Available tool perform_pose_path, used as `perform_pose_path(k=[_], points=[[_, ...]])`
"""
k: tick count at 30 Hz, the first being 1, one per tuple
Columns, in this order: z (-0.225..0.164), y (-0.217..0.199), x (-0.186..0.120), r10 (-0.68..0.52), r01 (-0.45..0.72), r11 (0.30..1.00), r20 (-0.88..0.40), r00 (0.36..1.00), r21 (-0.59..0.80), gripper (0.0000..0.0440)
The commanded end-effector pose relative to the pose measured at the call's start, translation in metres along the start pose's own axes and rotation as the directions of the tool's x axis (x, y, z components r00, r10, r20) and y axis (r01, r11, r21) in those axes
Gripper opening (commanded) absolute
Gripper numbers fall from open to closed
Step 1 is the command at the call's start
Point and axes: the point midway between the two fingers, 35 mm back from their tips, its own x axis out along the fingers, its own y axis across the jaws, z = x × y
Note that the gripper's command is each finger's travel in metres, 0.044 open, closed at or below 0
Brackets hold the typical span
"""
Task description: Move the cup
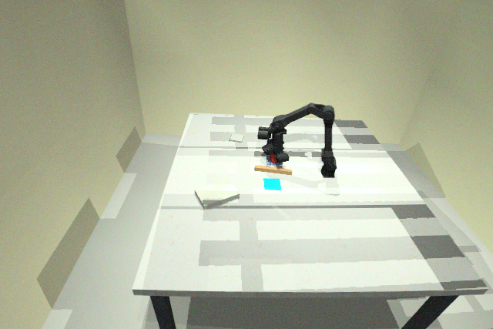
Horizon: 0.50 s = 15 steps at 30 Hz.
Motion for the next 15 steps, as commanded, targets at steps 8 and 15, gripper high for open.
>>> perform_pose_path(k=[8, 15], points=[[0.003, -0.003, -0.010, -0.004, 0.007, 0.992, 0.020, 1.000, -0.123, 0.0000], [0.009, -0.002, -0.031, -0.010, 0.019, 0.986, 0.050, 0.999, -0.167, 0.0001]])
